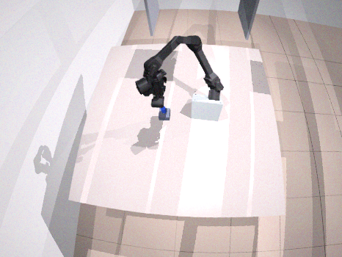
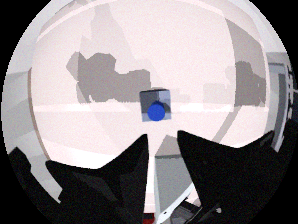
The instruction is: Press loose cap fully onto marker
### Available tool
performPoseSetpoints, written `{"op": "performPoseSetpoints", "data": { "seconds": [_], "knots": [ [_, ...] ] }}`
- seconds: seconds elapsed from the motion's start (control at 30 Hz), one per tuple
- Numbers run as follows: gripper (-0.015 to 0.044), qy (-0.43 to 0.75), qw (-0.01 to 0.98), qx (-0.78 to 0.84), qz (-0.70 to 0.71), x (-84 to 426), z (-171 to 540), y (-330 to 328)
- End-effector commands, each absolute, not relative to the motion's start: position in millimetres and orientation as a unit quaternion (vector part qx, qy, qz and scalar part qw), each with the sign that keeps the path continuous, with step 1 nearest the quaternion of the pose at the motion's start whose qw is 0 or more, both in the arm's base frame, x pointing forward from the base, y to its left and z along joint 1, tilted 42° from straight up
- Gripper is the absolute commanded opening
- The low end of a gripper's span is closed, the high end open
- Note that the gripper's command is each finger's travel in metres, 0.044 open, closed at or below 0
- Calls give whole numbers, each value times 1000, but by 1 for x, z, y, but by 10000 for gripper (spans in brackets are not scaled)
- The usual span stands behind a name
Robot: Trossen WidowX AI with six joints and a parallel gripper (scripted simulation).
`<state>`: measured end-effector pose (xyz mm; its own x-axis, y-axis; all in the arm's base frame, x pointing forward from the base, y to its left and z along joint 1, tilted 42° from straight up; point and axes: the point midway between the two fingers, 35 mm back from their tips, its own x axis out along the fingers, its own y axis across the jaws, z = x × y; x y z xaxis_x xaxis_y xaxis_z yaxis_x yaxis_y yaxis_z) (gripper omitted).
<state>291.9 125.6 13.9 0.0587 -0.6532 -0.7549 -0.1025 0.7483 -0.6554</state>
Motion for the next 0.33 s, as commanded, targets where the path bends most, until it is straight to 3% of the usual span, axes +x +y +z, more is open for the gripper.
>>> {"op": "performPoseSetpoints", "data": {
  "seconds": [0.0, 0.23, 0.3],
  "knots": [
    [236, 654, 669, -285, -206, 293, 15, 128],
    [420, 654, 669, -285, -206, 293, 15, 128],
    [440, 654, 669, -285, -206, 293, 15, 128]
  ]
}}
